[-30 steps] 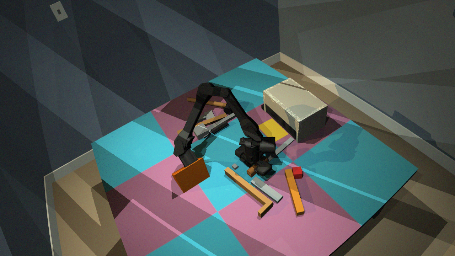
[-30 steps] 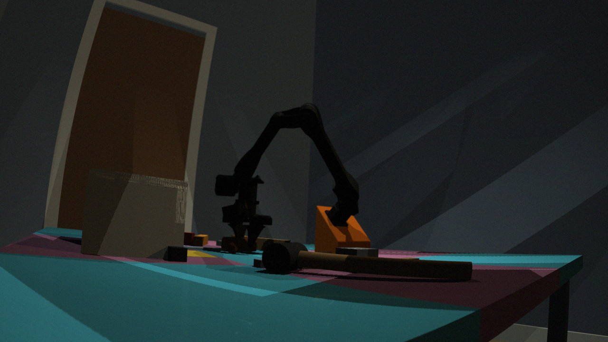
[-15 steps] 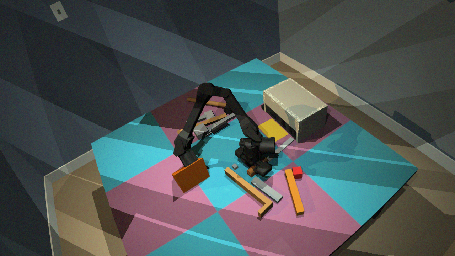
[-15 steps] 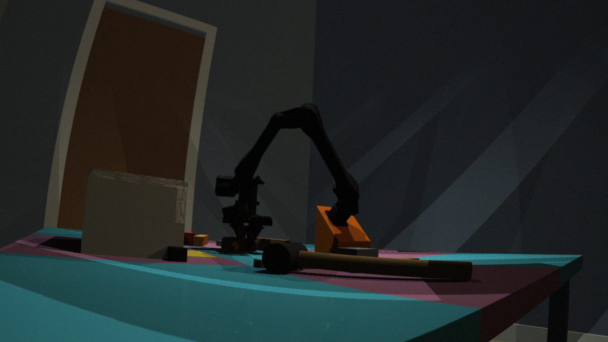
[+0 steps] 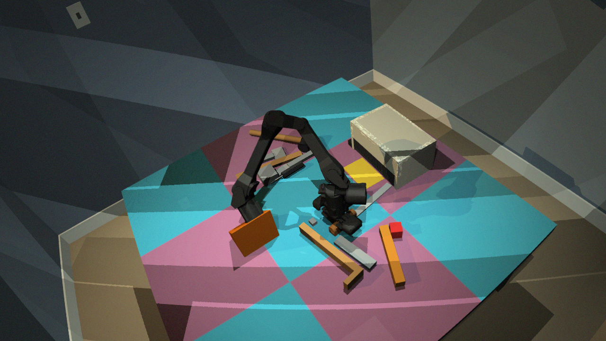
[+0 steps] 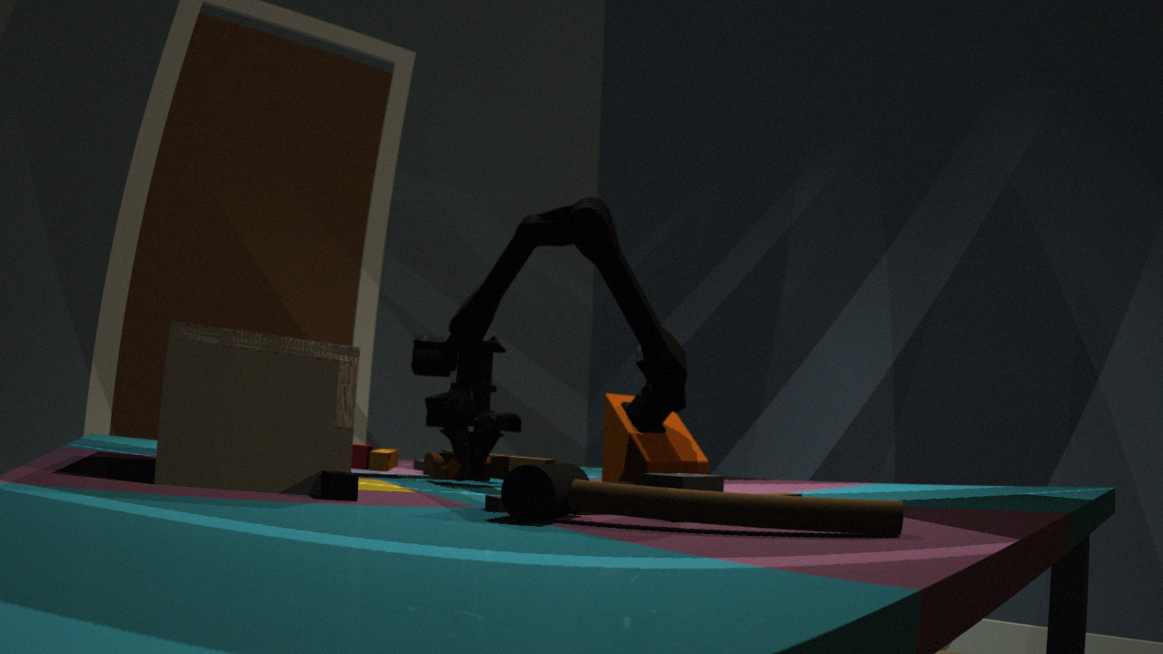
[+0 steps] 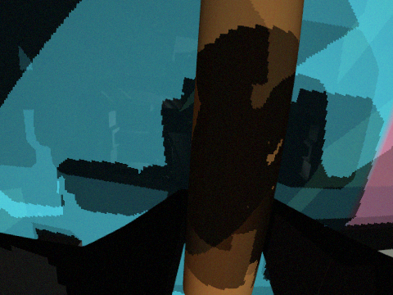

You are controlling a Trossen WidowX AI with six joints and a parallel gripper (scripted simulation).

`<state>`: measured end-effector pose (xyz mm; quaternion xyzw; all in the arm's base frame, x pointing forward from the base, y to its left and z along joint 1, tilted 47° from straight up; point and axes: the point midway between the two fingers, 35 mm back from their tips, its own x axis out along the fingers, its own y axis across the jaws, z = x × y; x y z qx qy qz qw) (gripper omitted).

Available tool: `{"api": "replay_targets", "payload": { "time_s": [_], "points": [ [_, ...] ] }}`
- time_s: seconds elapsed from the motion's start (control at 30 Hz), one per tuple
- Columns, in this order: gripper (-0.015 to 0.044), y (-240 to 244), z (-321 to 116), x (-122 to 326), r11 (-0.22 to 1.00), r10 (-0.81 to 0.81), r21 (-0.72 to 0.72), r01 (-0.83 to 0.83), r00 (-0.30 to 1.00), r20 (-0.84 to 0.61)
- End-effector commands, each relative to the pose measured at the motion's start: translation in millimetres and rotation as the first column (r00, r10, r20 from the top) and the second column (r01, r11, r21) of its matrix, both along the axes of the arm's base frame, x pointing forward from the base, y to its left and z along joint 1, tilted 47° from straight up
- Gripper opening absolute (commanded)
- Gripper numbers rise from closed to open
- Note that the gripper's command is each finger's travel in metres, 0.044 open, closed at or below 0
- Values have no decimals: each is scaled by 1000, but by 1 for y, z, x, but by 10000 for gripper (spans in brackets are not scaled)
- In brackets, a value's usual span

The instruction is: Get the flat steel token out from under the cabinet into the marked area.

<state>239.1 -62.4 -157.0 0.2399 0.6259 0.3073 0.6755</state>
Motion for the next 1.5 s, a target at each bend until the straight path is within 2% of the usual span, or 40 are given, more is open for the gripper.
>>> {"api": "replay_targets", "payload": {
  "time_s": [0.0, 0.37, 1.47],
  "points": [
    [0, -1, 0, -2, 1000, 0, 0, 0, 1000, 1],
    [0, -3, 0, -15, 1000, -1, 0, 1, 1000, 1],
    [0, 4, 6, 37, 1000, 30, 1, -30, 999, 35]
  ]
}}
